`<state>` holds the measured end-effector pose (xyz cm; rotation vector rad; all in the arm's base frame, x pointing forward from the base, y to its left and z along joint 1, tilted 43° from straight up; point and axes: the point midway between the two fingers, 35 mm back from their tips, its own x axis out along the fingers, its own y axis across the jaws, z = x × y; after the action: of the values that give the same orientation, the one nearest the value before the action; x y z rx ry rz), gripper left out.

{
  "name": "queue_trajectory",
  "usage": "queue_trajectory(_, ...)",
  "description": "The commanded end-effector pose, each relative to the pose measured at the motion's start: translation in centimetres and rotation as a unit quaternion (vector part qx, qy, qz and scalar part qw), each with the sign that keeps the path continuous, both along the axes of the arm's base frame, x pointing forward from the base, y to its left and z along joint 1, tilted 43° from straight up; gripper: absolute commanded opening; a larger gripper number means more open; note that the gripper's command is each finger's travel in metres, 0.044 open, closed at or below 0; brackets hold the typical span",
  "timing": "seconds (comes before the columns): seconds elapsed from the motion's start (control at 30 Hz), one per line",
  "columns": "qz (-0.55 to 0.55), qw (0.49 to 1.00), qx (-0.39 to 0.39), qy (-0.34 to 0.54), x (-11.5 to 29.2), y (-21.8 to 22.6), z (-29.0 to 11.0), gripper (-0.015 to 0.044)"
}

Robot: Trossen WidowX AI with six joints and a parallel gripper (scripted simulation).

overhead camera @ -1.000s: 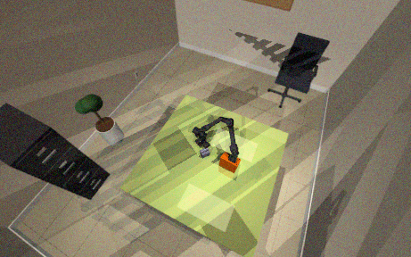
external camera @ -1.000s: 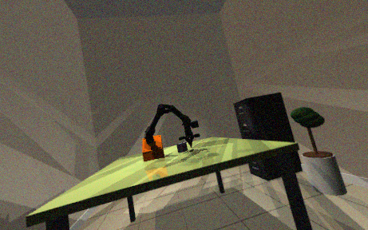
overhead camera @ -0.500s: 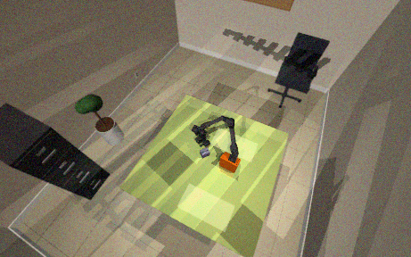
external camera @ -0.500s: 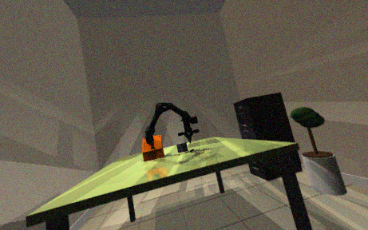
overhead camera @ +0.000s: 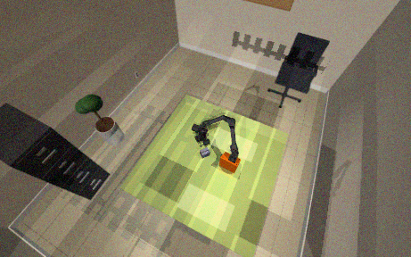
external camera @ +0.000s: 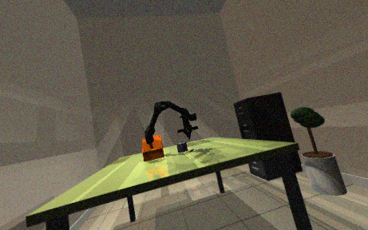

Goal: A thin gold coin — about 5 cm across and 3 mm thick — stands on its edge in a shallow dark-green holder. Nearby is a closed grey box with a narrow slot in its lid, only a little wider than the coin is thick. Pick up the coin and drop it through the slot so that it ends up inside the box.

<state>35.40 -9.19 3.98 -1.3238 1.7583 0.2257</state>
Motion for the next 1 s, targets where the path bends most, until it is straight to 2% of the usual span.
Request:
queue_trajectory(0.0,-0.036,0.999,-0.002,-0.033,0.0,0.3,-0.1,0.0)
queue_trajectory(0.97,-0.043,0.998,0.001,-0.039,-3.3,4.0,-3.2,0.0)
